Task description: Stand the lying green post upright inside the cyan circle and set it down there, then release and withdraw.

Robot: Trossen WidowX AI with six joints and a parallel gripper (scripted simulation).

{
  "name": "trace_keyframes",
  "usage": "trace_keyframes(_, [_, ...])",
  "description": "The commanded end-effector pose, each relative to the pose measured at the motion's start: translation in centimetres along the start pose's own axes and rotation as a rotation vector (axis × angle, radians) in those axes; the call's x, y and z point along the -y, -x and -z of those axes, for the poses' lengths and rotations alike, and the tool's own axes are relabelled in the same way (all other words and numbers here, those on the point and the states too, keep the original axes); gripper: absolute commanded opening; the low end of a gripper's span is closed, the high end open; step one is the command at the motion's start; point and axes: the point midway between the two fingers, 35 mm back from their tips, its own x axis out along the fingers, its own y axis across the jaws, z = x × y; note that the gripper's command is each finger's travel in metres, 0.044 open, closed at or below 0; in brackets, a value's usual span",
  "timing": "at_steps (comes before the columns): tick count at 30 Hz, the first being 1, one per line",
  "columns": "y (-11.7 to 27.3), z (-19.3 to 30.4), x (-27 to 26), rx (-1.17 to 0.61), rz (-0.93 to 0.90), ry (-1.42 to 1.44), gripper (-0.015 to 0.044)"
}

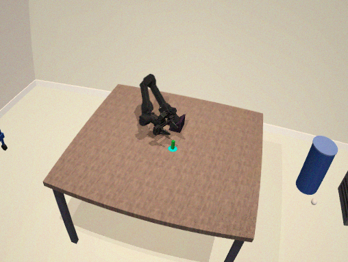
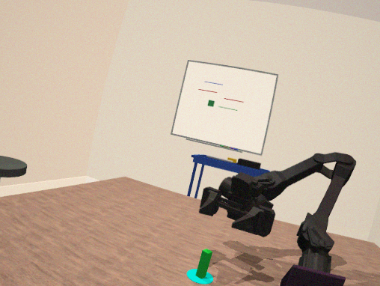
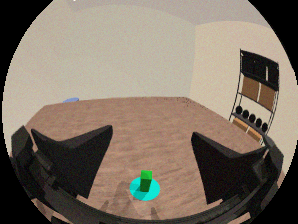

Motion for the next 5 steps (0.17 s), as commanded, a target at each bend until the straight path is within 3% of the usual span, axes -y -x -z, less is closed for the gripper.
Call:
trace_keyframes(1, [-0.1, -0.3, -0.1, -0.033, -0.022, -0.034, 0.0400])
trace_keyframes(5, [-1.3, -0.2, -0.5, -0.223, -0.156, -0.166, 0.0400])
